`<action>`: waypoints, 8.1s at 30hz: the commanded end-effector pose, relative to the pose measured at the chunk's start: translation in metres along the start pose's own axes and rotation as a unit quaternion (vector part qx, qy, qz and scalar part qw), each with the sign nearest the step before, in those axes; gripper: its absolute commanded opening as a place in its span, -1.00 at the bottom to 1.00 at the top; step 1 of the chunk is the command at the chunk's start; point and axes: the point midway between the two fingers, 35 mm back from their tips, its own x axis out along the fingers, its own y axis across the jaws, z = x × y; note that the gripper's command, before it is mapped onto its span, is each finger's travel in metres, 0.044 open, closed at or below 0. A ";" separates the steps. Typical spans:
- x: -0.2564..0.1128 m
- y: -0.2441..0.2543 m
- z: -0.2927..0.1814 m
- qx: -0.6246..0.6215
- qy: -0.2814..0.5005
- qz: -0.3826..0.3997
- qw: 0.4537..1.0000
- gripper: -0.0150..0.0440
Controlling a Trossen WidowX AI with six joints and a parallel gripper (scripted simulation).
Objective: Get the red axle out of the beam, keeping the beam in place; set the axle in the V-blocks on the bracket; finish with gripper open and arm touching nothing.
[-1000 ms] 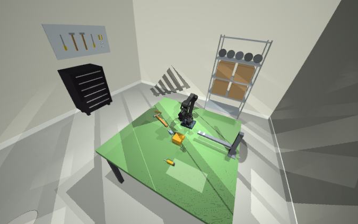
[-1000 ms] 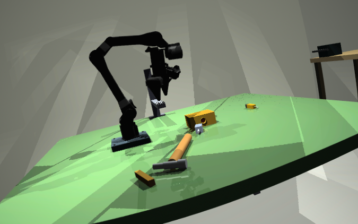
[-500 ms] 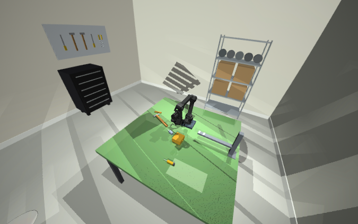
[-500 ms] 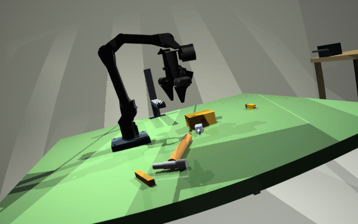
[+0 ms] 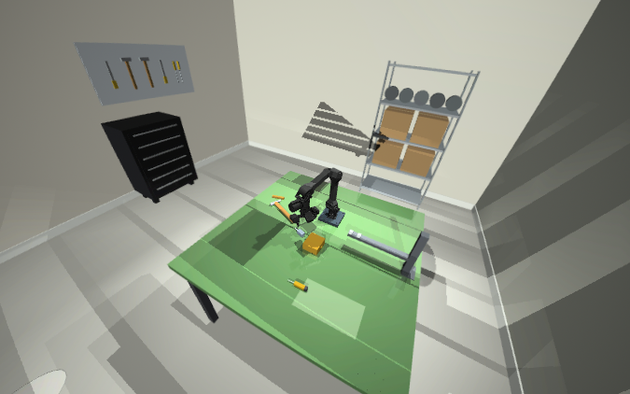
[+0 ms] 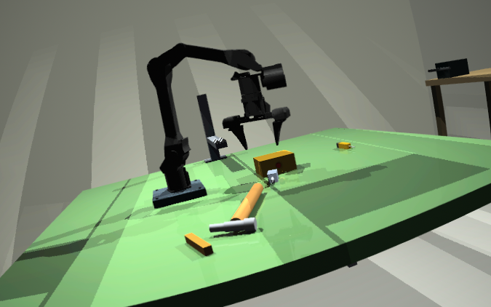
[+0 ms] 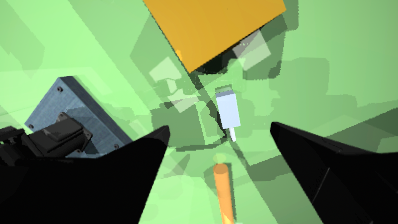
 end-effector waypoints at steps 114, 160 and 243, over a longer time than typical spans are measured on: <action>0.013 -0.020 0.018 -0.259 0.012 -0.010 0.966 -0.49; 0.015 0.066 0.228 -0.287 0.003 -0.008 0.958 -0.49; 0.083 0.041 0.184 -0.287 0.005 -0.009 0.958 -0.49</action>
